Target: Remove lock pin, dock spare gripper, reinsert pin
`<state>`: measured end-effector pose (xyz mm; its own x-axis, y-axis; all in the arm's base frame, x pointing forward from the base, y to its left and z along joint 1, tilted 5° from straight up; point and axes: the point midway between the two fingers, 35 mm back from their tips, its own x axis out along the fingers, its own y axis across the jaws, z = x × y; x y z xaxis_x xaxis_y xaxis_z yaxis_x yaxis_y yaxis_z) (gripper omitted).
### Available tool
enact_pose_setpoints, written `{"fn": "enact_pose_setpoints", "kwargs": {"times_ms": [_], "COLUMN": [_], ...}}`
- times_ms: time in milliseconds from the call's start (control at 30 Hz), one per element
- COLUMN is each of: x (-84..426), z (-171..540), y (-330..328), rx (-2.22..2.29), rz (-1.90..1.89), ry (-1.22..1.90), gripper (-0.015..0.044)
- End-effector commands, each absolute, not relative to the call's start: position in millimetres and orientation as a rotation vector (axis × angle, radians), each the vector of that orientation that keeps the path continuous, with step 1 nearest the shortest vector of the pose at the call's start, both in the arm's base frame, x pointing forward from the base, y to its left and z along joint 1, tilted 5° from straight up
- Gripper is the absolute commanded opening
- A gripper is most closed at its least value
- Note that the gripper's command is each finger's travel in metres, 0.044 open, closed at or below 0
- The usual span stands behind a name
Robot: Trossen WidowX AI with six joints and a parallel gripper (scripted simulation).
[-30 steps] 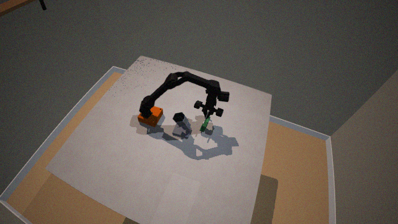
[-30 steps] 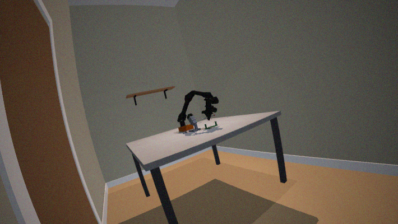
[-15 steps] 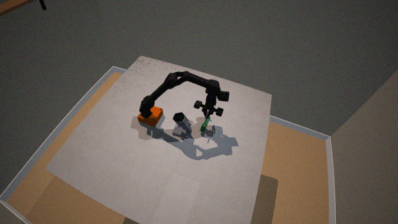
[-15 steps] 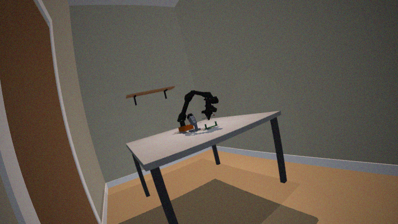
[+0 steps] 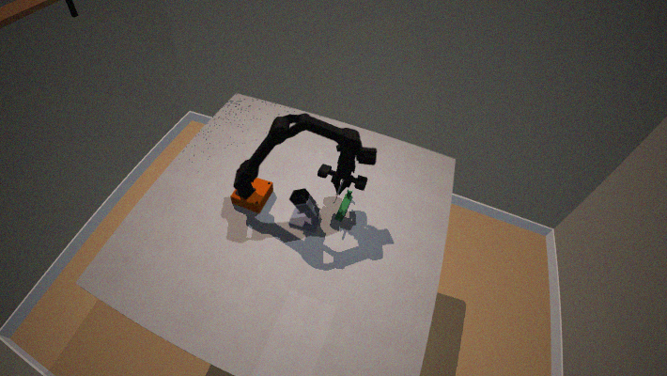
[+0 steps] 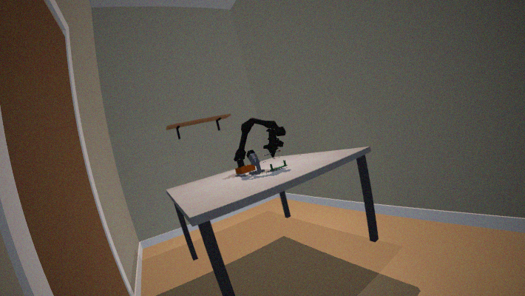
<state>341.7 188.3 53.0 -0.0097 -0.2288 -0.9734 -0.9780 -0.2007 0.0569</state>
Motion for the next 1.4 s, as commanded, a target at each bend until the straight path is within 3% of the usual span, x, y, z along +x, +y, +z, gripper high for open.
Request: {"fn": "enact_pose_setpoints", "kwargs": {"times_ms": [0, 933, 1367], "x": [331, 267, 266], "z": [57, 69, 19], "y": [187, 168, 169], "rx": [-1.519, -1.557, -1.554], "rz": [1.275, 1.312, 1.317], "ry": [1.293, 1.264, 1.267], "gripper": [0.0, 0.0, 0.0]}}
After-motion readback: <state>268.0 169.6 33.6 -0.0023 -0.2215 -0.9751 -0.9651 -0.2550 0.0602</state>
